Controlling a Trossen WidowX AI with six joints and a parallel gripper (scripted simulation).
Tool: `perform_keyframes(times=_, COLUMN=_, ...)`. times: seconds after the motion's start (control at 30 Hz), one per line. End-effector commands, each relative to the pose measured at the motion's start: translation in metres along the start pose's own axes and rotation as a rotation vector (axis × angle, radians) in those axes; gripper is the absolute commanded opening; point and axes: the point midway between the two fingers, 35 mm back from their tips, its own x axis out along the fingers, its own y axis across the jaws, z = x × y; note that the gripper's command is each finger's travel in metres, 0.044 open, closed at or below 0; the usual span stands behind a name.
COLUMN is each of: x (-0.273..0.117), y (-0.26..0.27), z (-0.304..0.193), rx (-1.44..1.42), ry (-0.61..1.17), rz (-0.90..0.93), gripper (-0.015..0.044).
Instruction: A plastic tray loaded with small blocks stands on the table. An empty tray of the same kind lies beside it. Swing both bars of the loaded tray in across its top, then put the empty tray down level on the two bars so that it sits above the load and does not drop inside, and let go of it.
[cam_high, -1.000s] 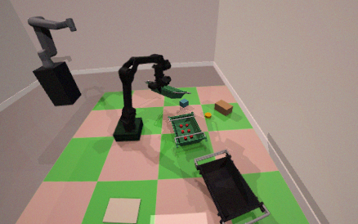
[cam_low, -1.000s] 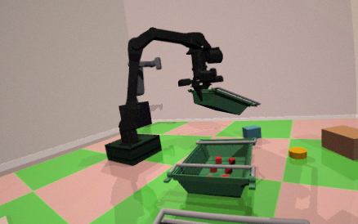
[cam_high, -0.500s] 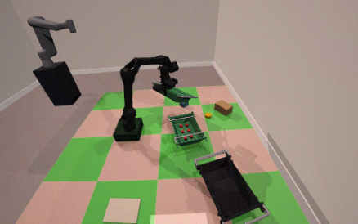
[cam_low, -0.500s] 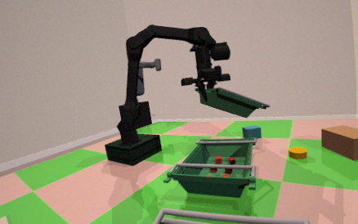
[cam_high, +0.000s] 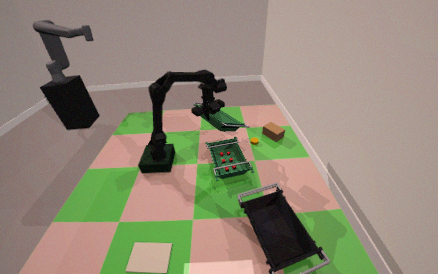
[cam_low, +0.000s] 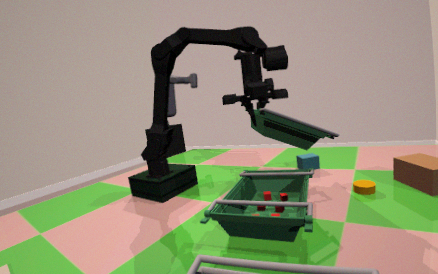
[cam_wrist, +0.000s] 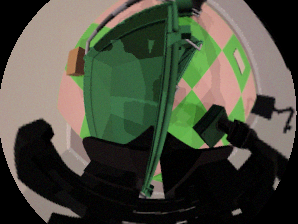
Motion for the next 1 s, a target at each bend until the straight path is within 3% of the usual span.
perform_keyframes(times=0.0, x=-0.006, y=0.0, z=0.017, rx=0.032, ry=-0.005, rz=0.024, gripper=0.0)
perform_keyframes(times=0.97, x=-0.006, y=-0.035, z=0.125, rx=0.29, ry=-0.014, rz=0.023, gripper=0.0)
